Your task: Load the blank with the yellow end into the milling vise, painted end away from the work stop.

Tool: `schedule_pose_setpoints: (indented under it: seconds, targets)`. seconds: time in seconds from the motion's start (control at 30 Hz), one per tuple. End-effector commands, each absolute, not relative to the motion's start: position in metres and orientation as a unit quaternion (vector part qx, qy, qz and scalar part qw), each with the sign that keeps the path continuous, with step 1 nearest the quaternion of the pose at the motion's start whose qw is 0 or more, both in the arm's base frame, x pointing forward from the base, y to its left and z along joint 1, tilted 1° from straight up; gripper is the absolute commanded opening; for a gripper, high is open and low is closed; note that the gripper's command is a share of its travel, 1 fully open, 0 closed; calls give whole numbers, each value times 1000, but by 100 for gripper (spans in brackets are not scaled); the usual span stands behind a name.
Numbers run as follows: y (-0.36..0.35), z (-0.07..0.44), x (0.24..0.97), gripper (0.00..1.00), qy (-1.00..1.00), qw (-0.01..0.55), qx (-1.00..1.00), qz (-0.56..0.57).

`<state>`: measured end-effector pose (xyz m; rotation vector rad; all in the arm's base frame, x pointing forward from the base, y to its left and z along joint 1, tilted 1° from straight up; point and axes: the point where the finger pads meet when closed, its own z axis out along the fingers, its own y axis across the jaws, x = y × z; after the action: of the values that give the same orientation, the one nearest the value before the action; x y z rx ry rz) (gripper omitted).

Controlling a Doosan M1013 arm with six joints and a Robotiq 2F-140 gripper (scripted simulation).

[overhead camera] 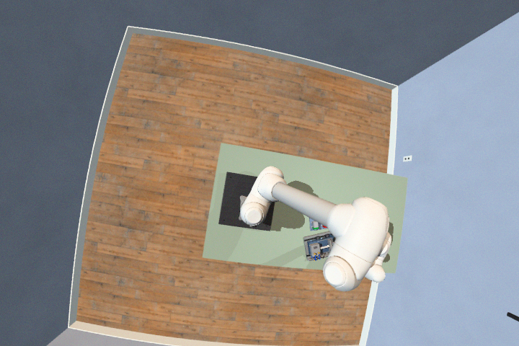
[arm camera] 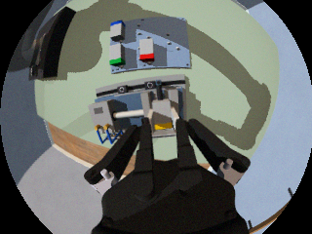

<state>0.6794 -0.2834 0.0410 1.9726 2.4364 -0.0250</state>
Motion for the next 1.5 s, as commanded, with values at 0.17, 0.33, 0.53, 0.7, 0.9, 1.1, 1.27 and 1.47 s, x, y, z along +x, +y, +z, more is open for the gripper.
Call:
schedule_pose_setpoints:
  seconds: [0.17, 0.33, 0.53, 0.7, 0.9, 1.1, 1.27, 1.47]
  targets:
    - [-283, 41, 679, 0, 777, 3, 629, -8]
    - [-283, 40, 679, 0, 777, 3, 629, -8]
    - [-283, 40, 679, 0, 777, 3, 629, -8]
    - [-283, 39, 679, 0, 777, 3, 629, -8]
    - [-283, 39, 679, 0, 777, 3, 629, -8]
    - [-283, 39, 679, 0, 777, 3, 629, -8]
    - [-283, 39, 679, 100, 777, 3, 629, -8]
    - [-283, 39, 679, 100, 777, 3, 629, -8]
